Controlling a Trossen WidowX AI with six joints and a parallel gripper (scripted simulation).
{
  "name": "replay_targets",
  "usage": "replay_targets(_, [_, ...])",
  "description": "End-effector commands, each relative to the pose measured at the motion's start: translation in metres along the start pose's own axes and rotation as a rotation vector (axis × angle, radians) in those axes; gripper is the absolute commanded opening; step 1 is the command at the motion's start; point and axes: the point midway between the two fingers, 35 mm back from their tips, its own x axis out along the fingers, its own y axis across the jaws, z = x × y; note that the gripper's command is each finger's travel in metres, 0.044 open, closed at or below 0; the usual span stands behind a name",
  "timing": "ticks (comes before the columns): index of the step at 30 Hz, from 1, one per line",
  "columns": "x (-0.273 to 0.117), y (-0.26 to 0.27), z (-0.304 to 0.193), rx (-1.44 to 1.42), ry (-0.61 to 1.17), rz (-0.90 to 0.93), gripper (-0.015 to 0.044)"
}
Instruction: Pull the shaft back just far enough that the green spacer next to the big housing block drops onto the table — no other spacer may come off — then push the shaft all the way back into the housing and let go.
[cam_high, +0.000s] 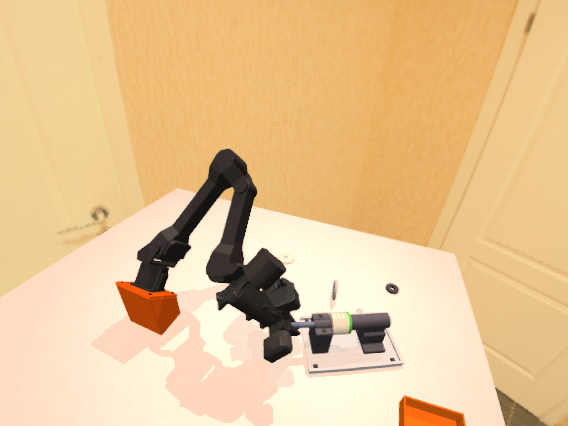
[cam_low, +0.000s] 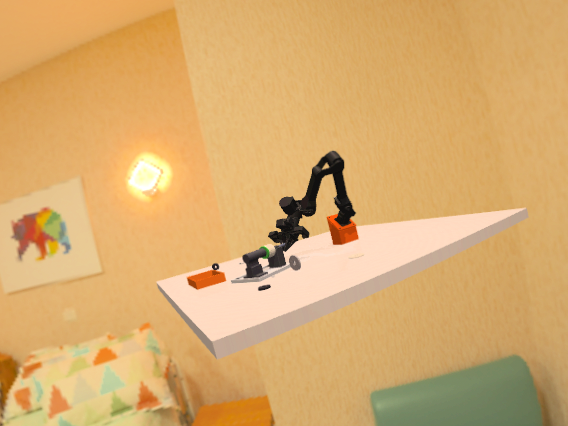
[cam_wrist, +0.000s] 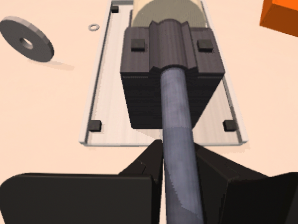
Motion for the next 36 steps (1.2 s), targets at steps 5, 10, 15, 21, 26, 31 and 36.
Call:
replay_targets(5, [-0.0009,0.0005,-0.0006,-0.003,0.0,0.003,0.0])
replay_targets(10, [-0.0013,0.0005,-0.0009,-0.003,0.0,0.003,0.0])
replay_targets(15, [-0.0016,0.0005,-0.0013,-0.003,0.0,0.003,0.0])
replay_targets(21, [-0.002,0.0005,-0.0017,-0.003,0.0,0.003,0.0])
replay_targets(26, [-0.0024,0.0005,-0.0021,-0.003,0.0,0.003,0.0])
replay_targets(31, [-0.0027,0.0005,-0.0024,-0.003,0.0,0.003,0.0])
replay_targets(36, [-0.0031,0.0005,-0.0028,-0.003,0.0,0.003,0.0])
